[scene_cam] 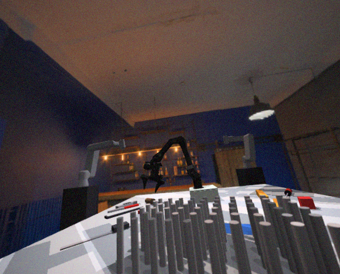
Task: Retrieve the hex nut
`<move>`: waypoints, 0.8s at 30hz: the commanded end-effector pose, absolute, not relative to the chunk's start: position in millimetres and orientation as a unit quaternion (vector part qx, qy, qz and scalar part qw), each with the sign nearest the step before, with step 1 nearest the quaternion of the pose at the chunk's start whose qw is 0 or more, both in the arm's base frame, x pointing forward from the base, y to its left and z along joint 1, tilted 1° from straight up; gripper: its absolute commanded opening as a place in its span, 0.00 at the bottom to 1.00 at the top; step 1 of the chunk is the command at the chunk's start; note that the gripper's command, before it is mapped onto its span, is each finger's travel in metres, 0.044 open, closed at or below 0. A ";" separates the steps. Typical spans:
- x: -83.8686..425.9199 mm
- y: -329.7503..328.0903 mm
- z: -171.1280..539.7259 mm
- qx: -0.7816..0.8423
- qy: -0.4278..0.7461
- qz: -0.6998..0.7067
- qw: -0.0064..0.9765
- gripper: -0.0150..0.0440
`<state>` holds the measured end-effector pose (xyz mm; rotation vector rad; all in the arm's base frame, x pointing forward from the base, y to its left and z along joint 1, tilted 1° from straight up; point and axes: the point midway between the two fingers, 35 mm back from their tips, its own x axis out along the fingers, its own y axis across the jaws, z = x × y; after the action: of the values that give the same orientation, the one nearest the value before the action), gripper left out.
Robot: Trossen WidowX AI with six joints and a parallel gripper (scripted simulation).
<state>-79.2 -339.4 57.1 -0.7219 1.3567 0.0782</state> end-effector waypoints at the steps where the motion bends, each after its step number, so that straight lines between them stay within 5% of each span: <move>1: -80.4 -342.6 57.5 -0.221 0.609 -0.039 0.761 1.00; 12: -82.5 -347.0 56.2 0.252 0.504 -0.312 0.765 1.00; 24: -82.5 -349.4 56.7 0.651 0.290 -0.493 0.499 1.00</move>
<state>-80.4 -342.3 53.1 0.8446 1.0068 -0.8199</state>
